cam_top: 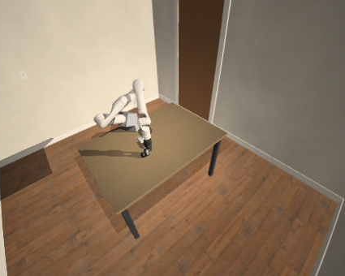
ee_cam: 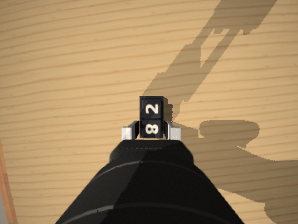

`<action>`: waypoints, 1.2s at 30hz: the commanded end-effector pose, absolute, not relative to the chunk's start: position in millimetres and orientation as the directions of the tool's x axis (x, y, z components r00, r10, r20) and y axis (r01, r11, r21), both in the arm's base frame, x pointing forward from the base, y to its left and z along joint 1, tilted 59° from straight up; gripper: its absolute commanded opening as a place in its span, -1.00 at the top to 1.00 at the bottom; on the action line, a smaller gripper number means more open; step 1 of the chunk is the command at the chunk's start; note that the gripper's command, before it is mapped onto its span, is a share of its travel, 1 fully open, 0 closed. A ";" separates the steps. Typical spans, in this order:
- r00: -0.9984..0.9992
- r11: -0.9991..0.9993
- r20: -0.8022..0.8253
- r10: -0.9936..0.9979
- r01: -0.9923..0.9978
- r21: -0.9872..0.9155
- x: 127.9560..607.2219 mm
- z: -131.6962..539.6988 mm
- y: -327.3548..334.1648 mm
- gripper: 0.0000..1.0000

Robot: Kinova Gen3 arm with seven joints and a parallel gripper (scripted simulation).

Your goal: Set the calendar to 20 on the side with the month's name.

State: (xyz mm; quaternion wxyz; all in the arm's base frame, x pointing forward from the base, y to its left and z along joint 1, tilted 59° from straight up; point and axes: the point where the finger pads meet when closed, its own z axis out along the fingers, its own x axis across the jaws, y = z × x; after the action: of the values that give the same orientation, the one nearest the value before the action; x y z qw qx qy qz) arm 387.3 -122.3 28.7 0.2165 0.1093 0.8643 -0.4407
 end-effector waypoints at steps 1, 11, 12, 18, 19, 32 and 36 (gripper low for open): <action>-0.882 0.589 -0.471 -0.003 0.380 -0.714 387.6 28.8 -121.6 -0.74; -0.882 0.589 -0.471 -0.003 0.380 -0.714 383.6 36.2 -110.1 -0.74; -0.882 0.589 -0.471 -0.003 0.380 -0.714 382.5 38.3 -106.8 -0.74; -0.882 0.589 -0.471 -0.003 0.380 -0.714 376.9 48.7 -90.6 -0.74; -0.882 0.589 -0.471 -0.003 0.380 -0.714 375.4 51.5 -86.1 -0.74; -0.882 0.589 -0.471 -0.003 0.380 -0.714 362.7 75.0 -49.5 -0.74; -0.882 0.589 -0.471 -0.003 0.380 -0.714 362.5 75.4 -48.8 -0.74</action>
State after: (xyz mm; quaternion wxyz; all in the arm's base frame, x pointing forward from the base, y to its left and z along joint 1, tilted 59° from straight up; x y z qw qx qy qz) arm 361.9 -51.2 75.2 0.2158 0.1109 0.8638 -0.4415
